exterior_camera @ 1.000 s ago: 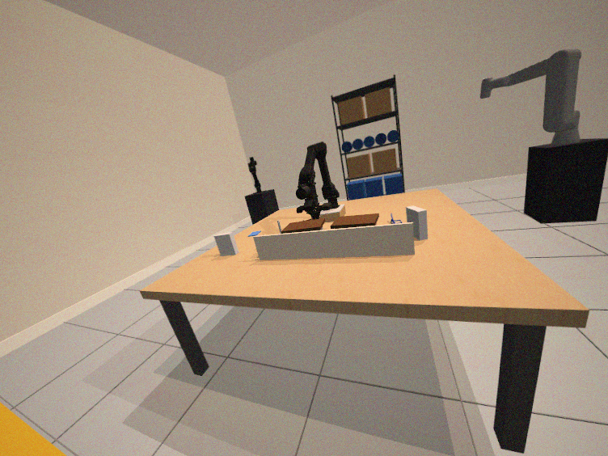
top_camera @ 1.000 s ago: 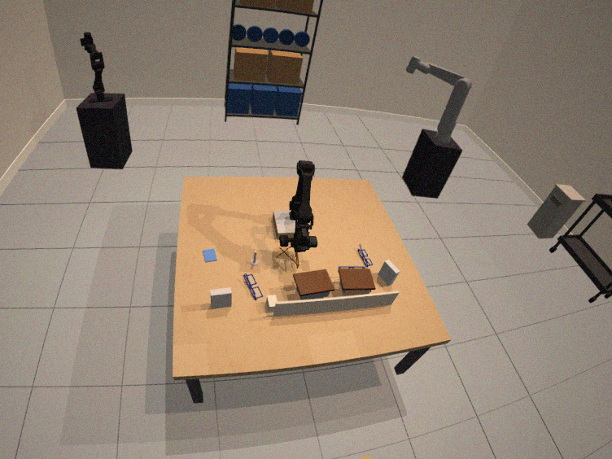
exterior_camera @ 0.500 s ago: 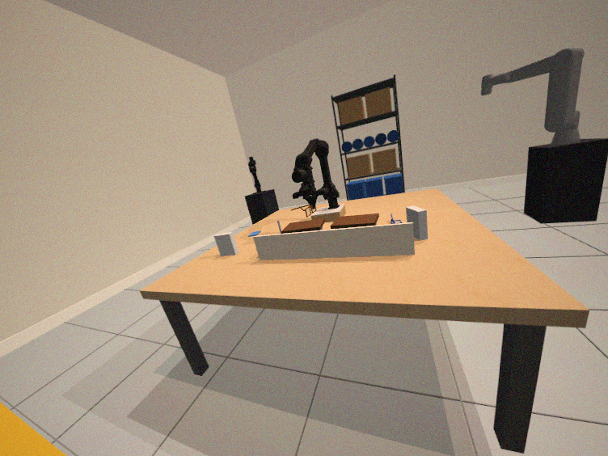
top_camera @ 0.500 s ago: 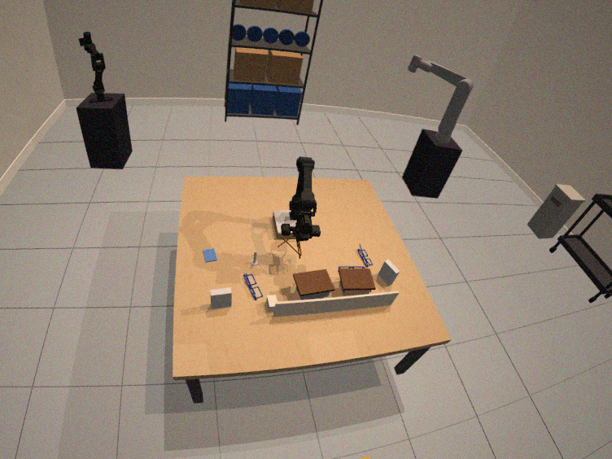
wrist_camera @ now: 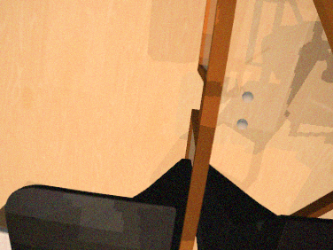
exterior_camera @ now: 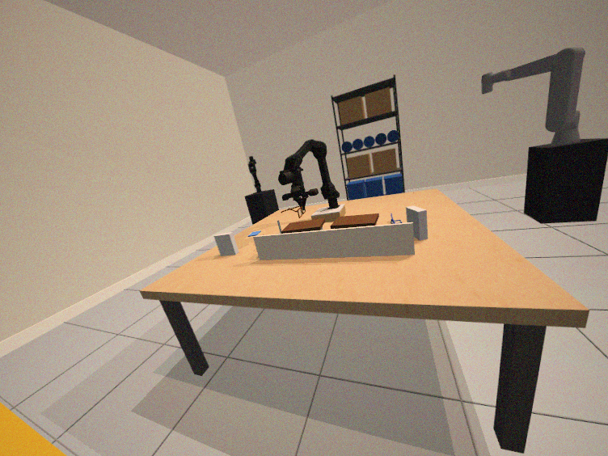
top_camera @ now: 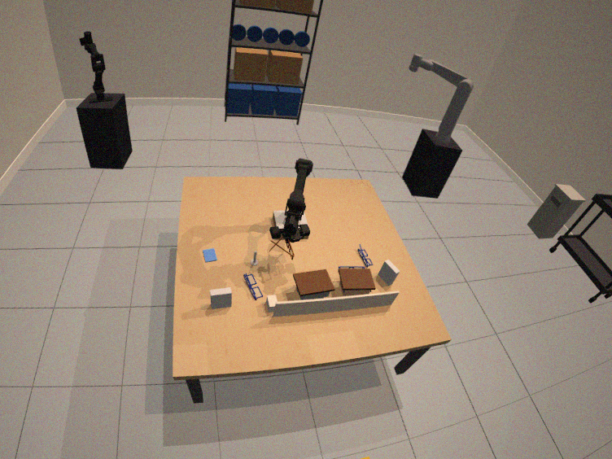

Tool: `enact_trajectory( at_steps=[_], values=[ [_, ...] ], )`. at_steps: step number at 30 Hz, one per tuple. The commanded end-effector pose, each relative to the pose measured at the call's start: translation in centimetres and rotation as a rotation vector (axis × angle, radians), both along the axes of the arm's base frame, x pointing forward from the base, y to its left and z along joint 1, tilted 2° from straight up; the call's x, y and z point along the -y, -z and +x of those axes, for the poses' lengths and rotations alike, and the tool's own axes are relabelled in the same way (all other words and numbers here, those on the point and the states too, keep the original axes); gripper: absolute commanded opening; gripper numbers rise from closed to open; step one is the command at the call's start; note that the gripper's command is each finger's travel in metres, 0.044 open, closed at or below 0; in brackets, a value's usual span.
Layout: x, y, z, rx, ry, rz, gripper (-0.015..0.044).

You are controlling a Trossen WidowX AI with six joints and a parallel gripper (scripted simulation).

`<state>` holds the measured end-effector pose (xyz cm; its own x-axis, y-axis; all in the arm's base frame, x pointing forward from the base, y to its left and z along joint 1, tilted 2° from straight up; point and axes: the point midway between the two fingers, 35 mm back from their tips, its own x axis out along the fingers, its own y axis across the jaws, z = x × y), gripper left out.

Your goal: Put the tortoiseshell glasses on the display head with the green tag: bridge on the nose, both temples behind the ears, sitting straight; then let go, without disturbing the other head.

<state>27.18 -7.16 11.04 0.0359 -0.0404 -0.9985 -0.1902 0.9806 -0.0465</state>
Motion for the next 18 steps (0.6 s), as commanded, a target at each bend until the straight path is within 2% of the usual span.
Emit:
enact_trajectory(
  at_steps=[1,18],
  values=[
    [1.7,-0.2,0.4,0.002,-0.052,0.002,0.0000],
    [11.4,-0.5,-0.4,-0.010,-0.311,-0.016,0.0000]
  ],
)
